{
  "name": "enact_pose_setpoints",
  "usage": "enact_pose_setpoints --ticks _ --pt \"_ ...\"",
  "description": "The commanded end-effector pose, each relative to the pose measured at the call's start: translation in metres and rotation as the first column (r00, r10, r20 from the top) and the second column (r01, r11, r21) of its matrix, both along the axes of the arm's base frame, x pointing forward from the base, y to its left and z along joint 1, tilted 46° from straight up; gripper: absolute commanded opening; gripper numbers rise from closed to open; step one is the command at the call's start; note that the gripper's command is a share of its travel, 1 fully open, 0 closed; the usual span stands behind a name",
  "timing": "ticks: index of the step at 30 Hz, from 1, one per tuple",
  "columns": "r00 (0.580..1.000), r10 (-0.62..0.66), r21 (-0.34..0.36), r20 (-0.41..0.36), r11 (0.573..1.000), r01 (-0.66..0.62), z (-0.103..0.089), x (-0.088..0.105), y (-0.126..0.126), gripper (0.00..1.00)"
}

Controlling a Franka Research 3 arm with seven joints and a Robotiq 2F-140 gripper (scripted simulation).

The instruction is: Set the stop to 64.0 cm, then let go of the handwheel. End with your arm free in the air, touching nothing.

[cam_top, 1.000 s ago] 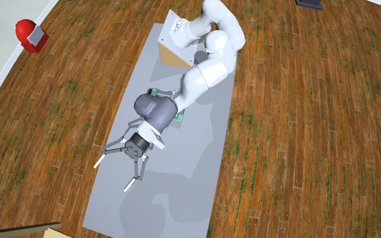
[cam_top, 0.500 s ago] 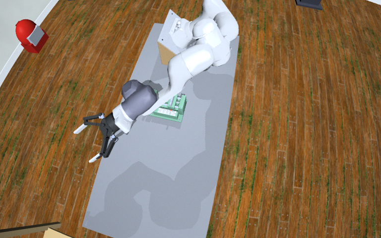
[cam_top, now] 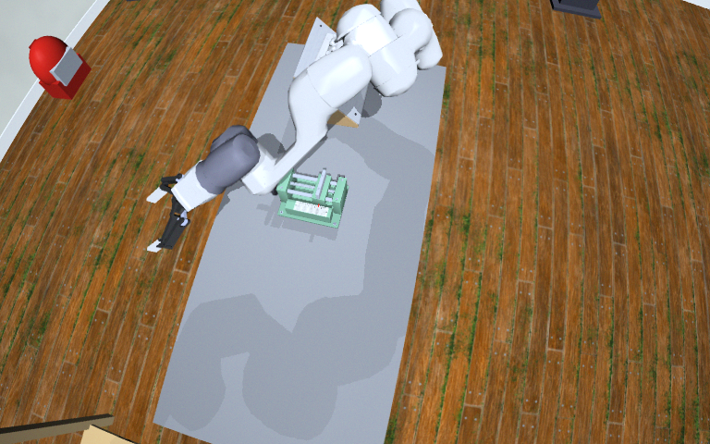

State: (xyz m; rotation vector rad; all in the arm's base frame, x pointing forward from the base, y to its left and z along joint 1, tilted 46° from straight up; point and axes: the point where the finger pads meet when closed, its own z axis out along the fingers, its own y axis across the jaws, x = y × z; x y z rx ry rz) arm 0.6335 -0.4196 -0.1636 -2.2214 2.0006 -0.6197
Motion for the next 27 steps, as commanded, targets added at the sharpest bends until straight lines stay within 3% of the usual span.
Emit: enact_pose_setpoints --ticks 1,4,5,6,7,8,9,27 --pt "0.992 -0.054 0.188 -0.113 0.979 0.075 -0.032 -0.055 0.026 1.00" --pt "0.992 -0.054 0.188 -0.113 0.979 0.075 -0.032 -0.055 0.026 1.00" --pt "0.986 -0.077 0.266 -0.149 0.957 0.115 -0.039 -0.075 0.042 1.00" --pt "0.986 -0.077 0.266 -0.149 0.957 0.115 -0.039 -0.075 0.042 1.00" --pt "0.979 -0.093 0.341 -0.182 0.928 0.152 -0.042 -0.093 0.059 1.00" --pt "0.979 -0.093 0.341 -0.182 0.928 0.152 -0.042 -0.093 0.059 1.00" --pt "0.972 -0.102 0.410 -0.212 0.894 0.183 -0.040 -0.108 0.076 1.00" --pt "0.972 -0.102 0.410 -0.212 0.894 0.183 -0.040 -0.108 0.076 1.00"
